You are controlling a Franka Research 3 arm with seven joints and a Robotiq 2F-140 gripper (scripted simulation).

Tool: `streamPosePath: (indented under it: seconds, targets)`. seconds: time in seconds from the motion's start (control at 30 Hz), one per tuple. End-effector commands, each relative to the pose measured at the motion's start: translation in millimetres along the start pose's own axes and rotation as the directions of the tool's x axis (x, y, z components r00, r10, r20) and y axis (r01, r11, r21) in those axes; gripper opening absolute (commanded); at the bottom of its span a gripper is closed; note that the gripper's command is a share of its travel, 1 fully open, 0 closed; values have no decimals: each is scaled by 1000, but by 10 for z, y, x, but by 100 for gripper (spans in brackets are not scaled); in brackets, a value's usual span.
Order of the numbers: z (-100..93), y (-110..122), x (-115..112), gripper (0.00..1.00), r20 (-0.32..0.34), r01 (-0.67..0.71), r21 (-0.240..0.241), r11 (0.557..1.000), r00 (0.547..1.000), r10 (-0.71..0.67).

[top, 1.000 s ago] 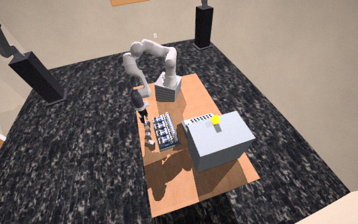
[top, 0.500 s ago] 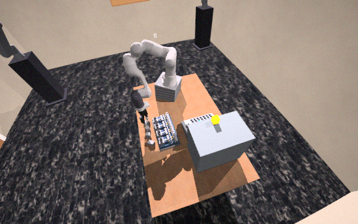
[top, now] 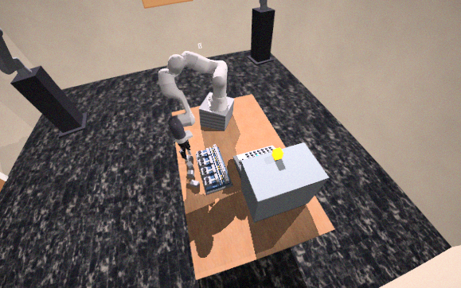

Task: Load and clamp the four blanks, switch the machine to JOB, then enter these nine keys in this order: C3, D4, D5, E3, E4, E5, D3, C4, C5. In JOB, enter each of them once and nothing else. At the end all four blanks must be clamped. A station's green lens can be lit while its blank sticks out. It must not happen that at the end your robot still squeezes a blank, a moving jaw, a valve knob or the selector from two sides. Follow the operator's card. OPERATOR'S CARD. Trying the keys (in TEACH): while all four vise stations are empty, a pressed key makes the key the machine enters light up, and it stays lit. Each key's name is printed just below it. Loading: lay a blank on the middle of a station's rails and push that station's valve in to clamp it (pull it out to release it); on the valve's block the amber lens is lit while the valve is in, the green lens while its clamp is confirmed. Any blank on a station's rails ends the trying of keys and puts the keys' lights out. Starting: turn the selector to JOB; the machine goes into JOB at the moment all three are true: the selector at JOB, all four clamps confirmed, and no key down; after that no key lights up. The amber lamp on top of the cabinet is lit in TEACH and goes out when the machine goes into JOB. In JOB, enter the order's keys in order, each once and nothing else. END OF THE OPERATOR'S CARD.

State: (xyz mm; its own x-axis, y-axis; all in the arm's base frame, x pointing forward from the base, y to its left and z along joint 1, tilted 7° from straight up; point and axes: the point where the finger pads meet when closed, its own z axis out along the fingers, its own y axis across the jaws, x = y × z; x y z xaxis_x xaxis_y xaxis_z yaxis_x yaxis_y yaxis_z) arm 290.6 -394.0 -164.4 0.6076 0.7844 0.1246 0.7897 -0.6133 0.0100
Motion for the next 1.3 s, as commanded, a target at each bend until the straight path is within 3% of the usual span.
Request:
streamPosePath:
  seconds: [0.0, 0.93, 0.97, 1.27]
  targets:
    - [9, 3, 1, 40, 0, -3, -2, 1000, 1000, 3]
    - [9, 3, 1, 40, 0, -3, -2, 1000, 1000, 3]
    - [9, 3, 1, 0, 0, -3, -2, 1000, 1000, 3]
    - [9, 3, 1, 0, 0, -3, -2, 1000, 1000, 3]
